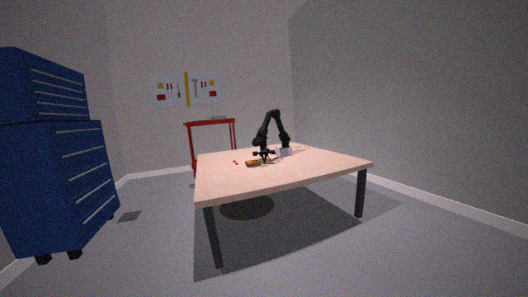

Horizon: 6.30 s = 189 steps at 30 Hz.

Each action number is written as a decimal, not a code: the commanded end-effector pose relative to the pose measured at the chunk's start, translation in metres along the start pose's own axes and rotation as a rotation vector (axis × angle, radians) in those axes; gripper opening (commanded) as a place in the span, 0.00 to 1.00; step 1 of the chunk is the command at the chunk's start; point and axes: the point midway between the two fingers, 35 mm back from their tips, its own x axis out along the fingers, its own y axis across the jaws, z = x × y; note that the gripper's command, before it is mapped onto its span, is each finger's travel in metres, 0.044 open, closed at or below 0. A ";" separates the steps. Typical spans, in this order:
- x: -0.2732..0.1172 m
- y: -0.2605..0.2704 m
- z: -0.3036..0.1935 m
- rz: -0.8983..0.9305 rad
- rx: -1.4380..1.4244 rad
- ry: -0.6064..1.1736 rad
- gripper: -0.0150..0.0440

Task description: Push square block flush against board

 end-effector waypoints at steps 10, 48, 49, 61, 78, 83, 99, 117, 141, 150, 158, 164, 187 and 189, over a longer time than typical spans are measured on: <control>0.000 -0.001 -0.022 -0.001 -0.001 0.004 0.25; 0.000 0.001 -0.055 -0.001 -0.001 0.007 0.25; 0.000 0.001 -0.055 -0.001 -0.001 0.007 0.25; 0.000 0.001 -0.055 -0.001 -0.001 0.007 0.25; 0.000 0.001 -0.055 -0.001 -0.001 0.007 0.25; 0.000 0.001 -0.055 -0.001 -0.001 0.007 0.25; 0.000 0.001 -0.055 -0.001 -0.001 0.007 0.25; 0.000 0.001 -0.055 -0.001 -0.001 0.007 0.25; 0.000 0.001 -0.055 -0.001 -0.001 0.007 0.25; 0.000 0.001 -0.055 -0.001 -0.001 0.007 0.25; 0.000 0.001 -0.055 -0.001 -0.001 0.007 0.25; 0.000 0.001 -0.055 -0.001 -0.001 0.007 0.25; 0.000 -0.002 -0.025 -0.002 -0.001 0.004 0.25; 0.000 -0.002 -0.022 -0.002 -0.001 0.004 0.25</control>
